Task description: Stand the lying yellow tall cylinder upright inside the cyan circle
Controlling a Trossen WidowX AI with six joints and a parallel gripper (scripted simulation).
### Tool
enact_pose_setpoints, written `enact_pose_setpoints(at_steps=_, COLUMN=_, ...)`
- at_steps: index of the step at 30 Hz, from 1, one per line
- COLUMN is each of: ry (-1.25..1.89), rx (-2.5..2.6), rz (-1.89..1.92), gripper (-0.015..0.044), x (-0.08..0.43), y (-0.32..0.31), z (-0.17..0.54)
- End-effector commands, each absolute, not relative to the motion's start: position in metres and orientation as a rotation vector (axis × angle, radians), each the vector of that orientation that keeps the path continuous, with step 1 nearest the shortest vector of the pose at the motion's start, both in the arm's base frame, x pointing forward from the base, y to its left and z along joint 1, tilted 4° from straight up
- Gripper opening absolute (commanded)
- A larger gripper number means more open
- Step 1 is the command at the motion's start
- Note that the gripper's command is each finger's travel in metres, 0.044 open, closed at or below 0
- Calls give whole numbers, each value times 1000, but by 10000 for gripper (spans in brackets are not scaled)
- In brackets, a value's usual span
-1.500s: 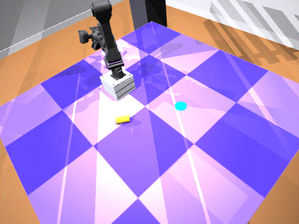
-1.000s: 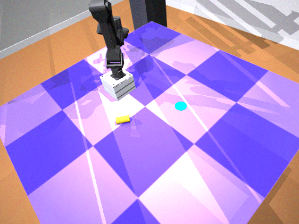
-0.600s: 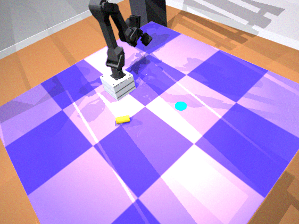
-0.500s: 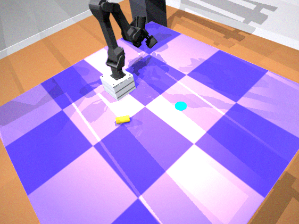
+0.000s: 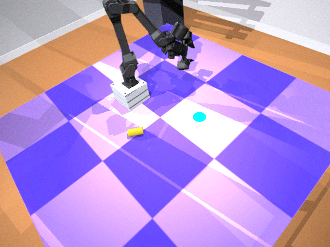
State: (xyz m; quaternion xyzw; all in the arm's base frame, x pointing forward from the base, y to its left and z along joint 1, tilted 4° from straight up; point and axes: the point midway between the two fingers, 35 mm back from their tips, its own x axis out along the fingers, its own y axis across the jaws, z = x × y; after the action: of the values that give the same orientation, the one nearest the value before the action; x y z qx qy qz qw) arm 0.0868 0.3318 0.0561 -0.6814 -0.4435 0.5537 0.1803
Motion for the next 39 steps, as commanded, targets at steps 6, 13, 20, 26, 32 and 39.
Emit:
enact_pose_setpoints(at_steps=6, ry=-512, rx=-1952, rz=1560, gripper=309, x=200, y=267, z=38)
enact_pose_setpoints(at_steps=13, ry=5, rx=-1844, rz=1480, gripper=309, x=259, y=191, z=31)
enact_pose_setpoints(at_steps=20, ry=467, rx=-1649, rz=1352, gripper=309, x=288, y=103, z=28)
enact_pose_setpoints(at_steps=26, ry=811, rx=-1427, rz=1213, gripper=309, x=289, y=27, z=29)
enact_pose_setpoints(at_steps=32, ry=1104, rx=-1164, rz=1057, gripper=309, x=269, y=-44, z=34)
enact_pose_setpoints(at_steps=39, ry=1380, rx=-819, rz=863, gripper=309, x=225, y=-111, z=45)
